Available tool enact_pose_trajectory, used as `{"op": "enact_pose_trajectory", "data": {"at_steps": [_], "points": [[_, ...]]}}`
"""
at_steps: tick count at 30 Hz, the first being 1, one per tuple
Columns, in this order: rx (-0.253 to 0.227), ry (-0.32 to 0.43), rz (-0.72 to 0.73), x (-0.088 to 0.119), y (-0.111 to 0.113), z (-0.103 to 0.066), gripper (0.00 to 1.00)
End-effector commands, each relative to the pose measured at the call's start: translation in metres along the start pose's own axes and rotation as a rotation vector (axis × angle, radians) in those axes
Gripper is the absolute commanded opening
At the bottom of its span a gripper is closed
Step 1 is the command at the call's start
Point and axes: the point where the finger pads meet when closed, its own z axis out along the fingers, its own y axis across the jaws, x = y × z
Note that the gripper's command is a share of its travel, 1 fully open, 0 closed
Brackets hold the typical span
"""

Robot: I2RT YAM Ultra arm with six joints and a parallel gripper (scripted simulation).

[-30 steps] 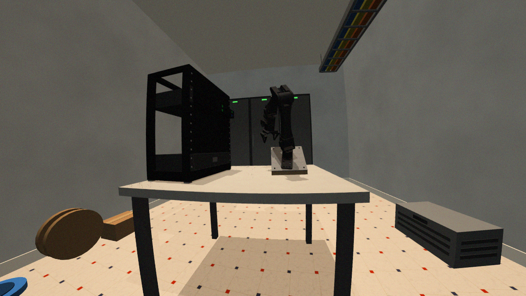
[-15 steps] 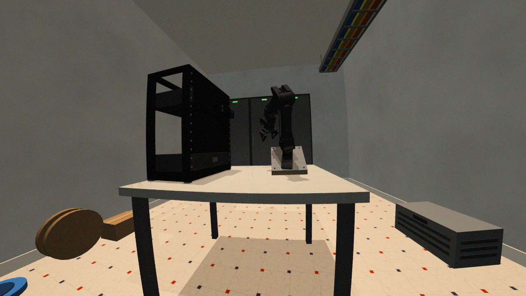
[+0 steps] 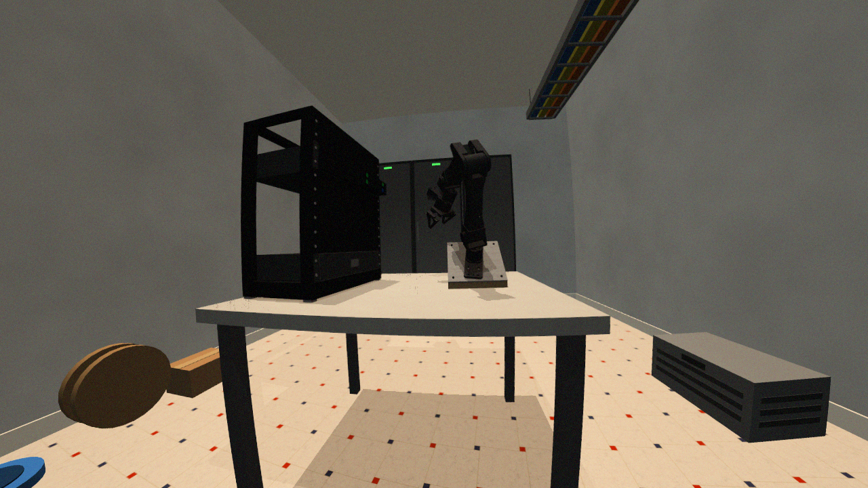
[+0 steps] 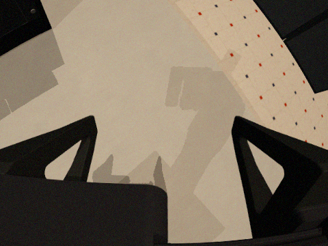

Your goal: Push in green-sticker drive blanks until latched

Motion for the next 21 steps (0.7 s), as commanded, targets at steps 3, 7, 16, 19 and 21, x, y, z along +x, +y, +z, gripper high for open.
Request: {"op": "enact_pose_trajectory", "data": {"at_steps": [3, 7, 16, 19, 21], "points": [[-0.029, -0.161, -0.105, -0.027, 0.003, -0.012, 1.0], [-0.037, -0.21, -0.145, -0.035, 0.005, -0.017, 1.0], [-0.051, -0.391, -0.307, -0.062, 0.013, -0.038, 1.0], [-0.051, -0.443, -0.358, -0.069, 0.016, -0.045, 1.0], [-0.051, -0.47, -0.384, -0.072, 0.018, -0.049, 1.0]]}}
